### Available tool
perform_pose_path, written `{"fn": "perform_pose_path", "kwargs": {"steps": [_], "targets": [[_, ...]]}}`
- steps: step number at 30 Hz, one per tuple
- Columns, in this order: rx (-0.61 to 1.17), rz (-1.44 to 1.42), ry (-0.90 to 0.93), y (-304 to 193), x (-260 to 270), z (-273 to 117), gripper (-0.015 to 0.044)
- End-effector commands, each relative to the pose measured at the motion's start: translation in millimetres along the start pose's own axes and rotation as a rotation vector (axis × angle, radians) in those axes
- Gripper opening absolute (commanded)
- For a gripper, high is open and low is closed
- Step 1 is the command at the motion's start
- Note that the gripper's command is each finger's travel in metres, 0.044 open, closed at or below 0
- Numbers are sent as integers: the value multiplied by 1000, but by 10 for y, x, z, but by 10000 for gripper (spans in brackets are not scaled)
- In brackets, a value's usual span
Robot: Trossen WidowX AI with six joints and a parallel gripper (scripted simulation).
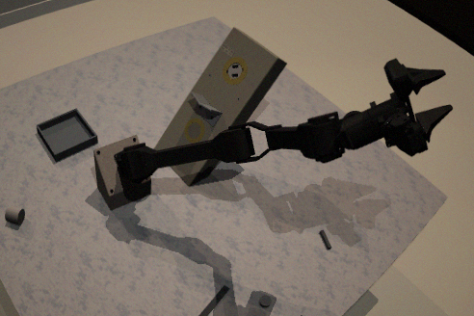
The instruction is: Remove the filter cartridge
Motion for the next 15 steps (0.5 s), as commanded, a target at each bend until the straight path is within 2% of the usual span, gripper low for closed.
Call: {"fn": "perform_pose_path", "kwargs": {"steps": [1,11,12,15], "targets": [[-6,3,4,23,12,-9,374],[-197,125,256,906,766,-587,111],[-206,130,290,967,865,-663,94],[-219,138,401,1109,1201,-915,94]]}}
Point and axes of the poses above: the point midway between the two fingers, 35 mm back from their tips, its own z axis out along the fingers, its own x axis across the jaws, y = z × x, the point moved 5 cm from there along -z, back along the fingers, and after that the axes turned 12 degrees about z, right-handed, at the moved point
